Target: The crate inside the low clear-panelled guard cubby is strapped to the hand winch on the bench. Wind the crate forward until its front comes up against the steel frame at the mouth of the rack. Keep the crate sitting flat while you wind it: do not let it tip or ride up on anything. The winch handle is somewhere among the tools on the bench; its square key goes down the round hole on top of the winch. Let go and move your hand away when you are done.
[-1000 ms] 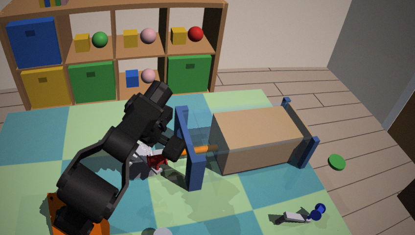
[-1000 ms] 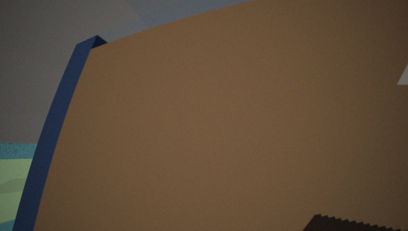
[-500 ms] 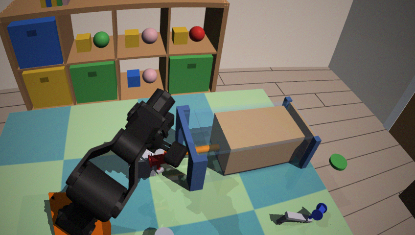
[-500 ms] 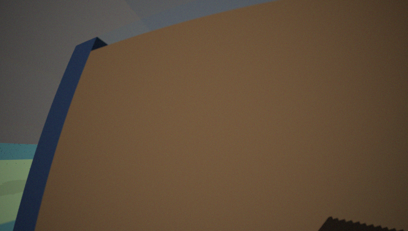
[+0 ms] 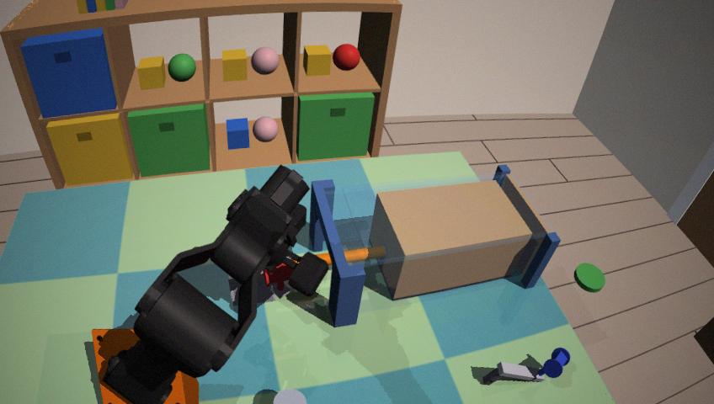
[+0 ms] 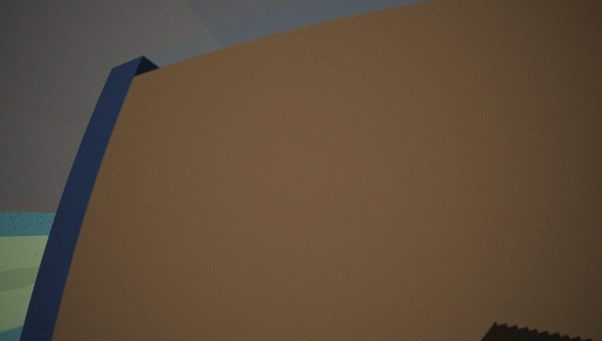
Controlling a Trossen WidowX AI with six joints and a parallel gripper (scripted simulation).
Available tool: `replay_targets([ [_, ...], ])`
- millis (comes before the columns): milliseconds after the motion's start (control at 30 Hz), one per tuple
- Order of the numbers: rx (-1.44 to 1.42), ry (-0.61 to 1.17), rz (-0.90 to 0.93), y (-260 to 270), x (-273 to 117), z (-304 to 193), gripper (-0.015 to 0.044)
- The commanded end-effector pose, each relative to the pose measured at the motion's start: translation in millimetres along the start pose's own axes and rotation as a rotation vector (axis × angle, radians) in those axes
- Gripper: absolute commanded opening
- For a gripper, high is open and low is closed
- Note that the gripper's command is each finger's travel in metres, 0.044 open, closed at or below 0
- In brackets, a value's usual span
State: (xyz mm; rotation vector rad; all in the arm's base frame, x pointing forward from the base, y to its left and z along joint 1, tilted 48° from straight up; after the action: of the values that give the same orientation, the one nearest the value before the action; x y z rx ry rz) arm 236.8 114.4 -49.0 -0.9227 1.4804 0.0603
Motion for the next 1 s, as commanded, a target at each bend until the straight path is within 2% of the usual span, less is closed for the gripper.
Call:
replay_targets([
  [0, -0.010, 0.011, -0.003, 1.0, 5.5, -3.8, 0.0440],
  [100, -0.010, 0.011, -0.003, 1.0, 5.5, -3.8, 0.0440],
  [300, -0.001, 0.003, 0.000, 0.1, 2.6, -1.9, 0.0282],
  [933, -0.001, 0.003, 0.000, 0.1, 2.6, -1.9, 0.0156],
  [967, -0.001, 0.003, 0.000, 0.1, 2.6, -1.9, 0.0130],
])
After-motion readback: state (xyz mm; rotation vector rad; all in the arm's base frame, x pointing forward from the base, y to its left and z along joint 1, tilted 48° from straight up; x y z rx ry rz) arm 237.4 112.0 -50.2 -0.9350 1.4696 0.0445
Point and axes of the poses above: the point midway between the two fingers, 35 mm back from their tips, its own x axis out along the fingers, its own y axis across the jaws, z = x × y, the point moved 9 cm from there along -x, back along the fingers, and after that the axes turned 3 degrees about x, right-handed, at the moved point
